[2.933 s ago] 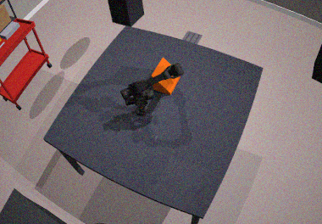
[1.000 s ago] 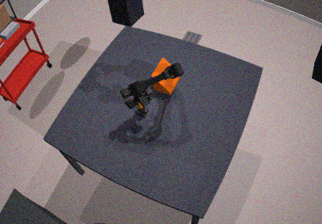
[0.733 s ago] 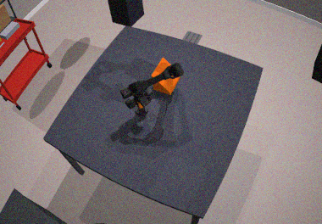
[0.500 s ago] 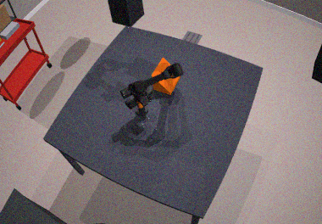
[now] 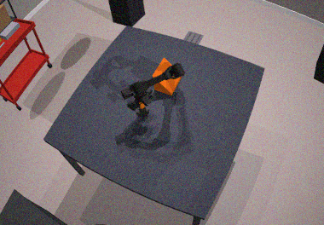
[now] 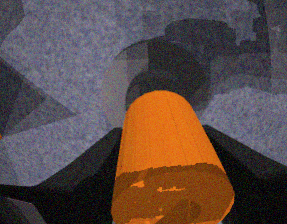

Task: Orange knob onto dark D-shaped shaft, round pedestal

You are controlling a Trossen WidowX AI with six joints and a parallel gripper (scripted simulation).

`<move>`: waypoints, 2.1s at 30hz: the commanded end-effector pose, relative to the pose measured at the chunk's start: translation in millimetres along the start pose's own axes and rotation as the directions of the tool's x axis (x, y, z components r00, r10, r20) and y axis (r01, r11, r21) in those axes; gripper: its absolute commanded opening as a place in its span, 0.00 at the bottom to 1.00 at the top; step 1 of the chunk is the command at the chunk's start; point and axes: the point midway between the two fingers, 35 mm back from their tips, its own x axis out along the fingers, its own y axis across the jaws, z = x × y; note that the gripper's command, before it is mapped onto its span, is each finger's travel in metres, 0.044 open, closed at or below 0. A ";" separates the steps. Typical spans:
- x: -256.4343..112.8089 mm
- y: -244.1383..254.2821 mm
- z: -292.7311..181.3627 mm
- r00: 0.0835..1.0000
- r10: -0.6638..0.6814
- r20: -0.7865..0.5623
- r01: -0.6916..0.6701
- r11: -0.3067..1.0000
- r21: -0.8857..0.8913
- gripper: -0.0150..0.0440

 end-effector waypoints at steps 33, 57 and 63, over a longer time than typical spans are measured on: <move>-3.4 0.3 0.2 1.000 -0.002 0.001 0.002 1.000 -0.016 0.25; 1.3 0.0 0.3 1.000 -0.002 0.001 0.002 0.977 -0.215 0.25; -2.9 -0.7 0.6 1.000 -0.002 0.001 0.002 0.977 -0.215 0.25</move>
